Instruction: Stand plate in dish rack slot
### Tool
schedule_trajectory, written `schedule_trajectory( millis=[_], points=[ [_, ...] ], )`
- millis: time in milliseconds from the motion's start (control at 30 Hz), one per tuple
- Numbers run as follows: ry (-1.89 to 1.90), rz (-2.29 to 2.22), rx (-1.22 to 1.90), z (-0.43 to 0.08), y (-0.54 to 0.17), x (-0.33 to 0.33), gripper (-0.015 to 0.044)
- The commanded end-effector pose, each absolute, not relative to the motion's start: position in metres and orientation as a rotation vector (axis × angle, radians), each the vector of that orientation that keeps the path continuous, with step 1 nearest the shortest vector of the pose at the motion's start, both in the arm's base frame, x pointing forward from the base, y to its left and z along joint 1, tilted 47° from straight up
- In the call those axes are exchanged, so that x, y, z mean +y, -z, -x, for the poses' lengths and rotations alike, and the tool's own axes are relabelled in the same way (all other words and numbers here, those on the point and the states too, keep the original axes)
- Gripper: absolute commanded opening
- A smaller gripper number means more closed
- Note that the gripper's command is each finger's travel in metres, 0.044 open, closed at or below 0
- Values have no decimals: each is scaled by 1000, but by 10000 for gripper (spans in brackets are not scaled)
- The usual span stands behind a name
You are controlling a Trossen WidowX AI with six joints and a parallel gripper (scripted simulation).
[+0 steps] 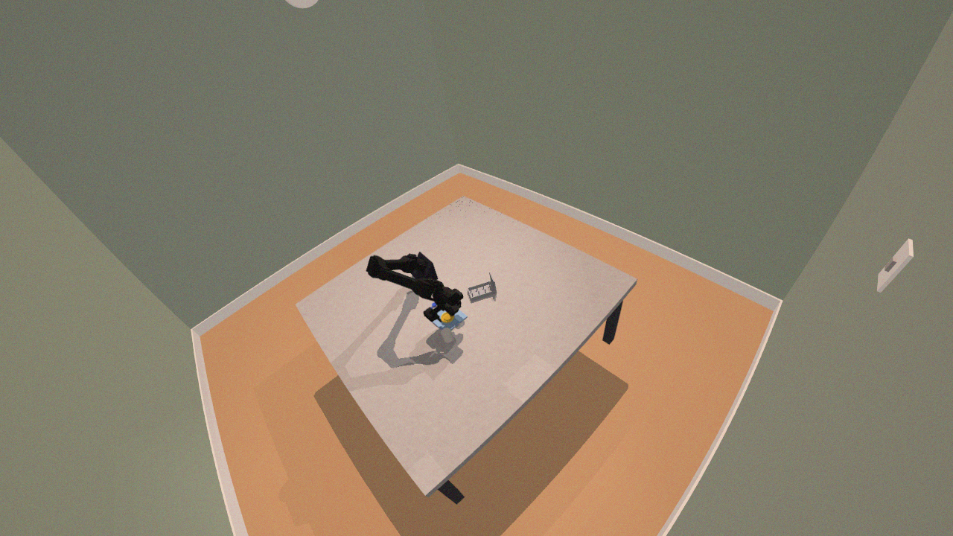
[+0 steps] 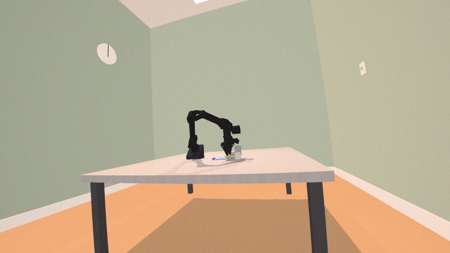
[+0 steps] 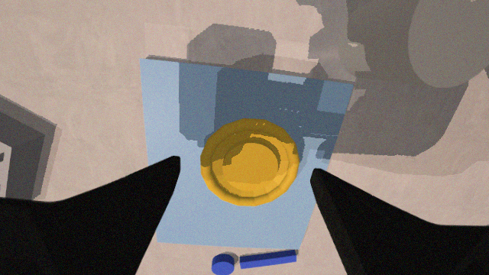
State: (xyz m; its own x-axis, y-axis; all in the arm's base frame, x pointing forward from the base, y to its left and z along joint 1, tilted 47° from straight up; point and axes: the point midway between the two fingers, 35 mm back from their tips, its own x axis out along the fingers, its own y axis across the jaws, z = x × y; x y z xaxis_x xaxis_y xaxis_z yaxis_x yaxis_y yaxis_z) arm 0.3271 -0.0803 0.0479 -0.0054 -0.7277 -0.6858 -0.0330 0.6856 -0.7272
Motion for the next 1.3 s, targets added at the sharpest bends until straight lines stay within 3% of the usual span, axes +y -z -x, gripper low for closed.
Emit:
schedule_trajectory(
  millis=[0,300,367,567,933,1267],
  points=[
    [615,669,1493,-327,-45,-85,400],
    [617,670,1493,-325,-37,-94,400],
    [617,670,1493,-325,-37,-94,348],
    [617,670,1493,-325,-37,-94,348],
    [617,670,1493,-325,-37,-94,275],
    [583,688,1491,-335,-61,-63,12]
  ],
)
